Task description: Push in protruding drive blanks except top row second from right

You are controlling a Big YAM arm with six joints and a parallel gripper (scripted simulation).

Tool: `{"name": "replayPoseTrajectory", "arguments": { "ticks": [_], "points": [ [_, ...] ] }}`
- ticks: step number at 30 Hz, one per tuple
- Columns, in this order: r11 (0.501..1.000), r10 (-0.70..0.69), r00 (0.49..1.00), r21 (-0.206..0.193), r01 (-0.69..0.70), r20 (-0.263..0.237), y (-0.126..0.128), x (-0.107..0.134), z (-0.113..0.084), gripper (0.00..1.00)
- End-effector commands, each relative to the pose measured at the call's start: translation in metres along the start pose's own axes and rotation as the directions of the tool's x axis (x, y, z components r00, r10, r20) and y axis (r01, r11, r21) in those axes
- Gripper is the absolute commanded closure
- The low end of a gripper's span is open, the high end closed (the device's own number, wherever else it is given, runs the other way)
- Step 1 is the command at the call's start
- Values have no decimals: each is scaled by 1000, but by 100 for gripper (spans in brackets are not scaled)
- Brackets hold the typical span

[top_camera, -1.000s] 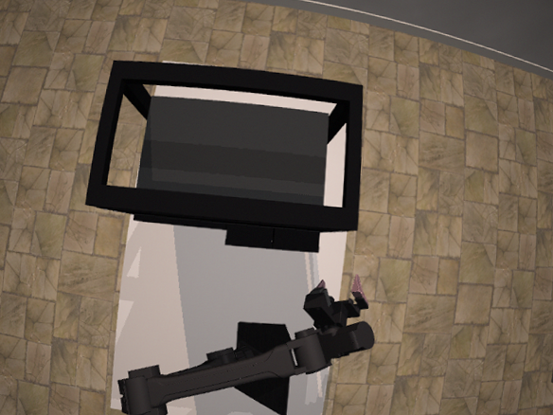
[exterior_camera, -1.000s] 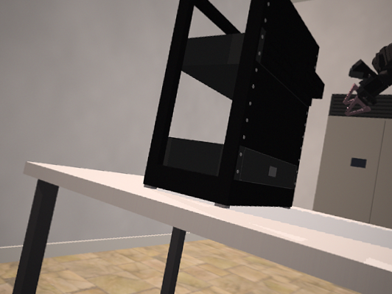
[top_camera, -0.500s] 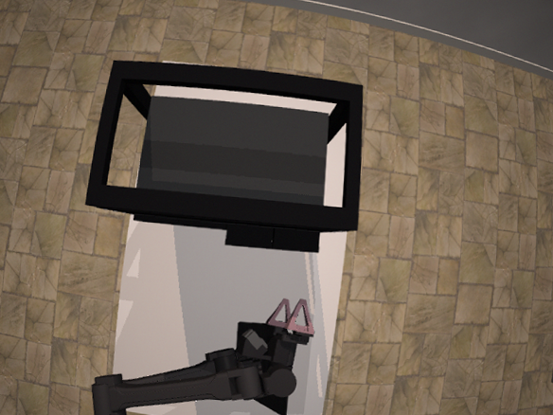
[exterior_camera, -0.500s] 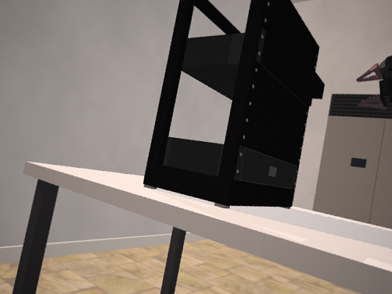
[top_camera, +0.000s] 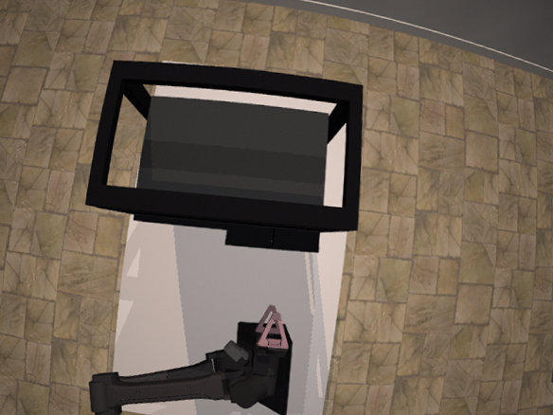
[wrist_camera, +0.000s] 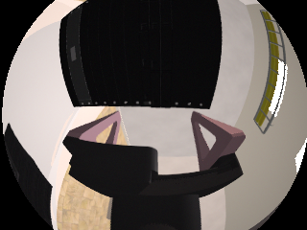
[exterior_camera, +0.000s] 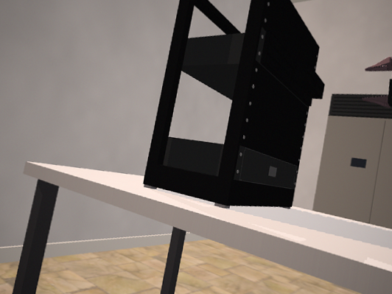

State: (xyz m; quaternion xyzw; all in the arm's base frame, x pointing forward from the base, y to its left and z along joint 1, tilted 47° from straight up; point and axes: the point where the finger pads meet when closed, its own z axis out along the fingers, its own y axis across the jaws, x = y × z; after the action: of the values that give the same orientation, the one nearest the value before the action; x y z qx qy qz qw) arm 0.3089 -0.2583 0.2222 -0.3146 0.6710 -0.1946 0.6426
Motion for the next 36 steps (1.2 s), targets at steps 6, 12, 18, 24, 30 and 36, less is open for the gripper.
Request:
{"name": "replayPoseTrajectory", "arguments": {
  "ticks": [6,12,18,24,30,36],
  "points": [
    [998,7,999,65,-10,35,-1,-10,-11,0],
    [997,-12,999,75,9,45,-1,-16,-13,0],
    [997,-22,999,81,18,50,-2,-19,-14,0],
    [997,-22,998,81,18,50,-2,-19,-14,0],
    [997,-19,999,80,15,50,-2,-19,-14,0],
    [997,-19,999,80,15,50,-2,-18,-13,0]
  ]
}}
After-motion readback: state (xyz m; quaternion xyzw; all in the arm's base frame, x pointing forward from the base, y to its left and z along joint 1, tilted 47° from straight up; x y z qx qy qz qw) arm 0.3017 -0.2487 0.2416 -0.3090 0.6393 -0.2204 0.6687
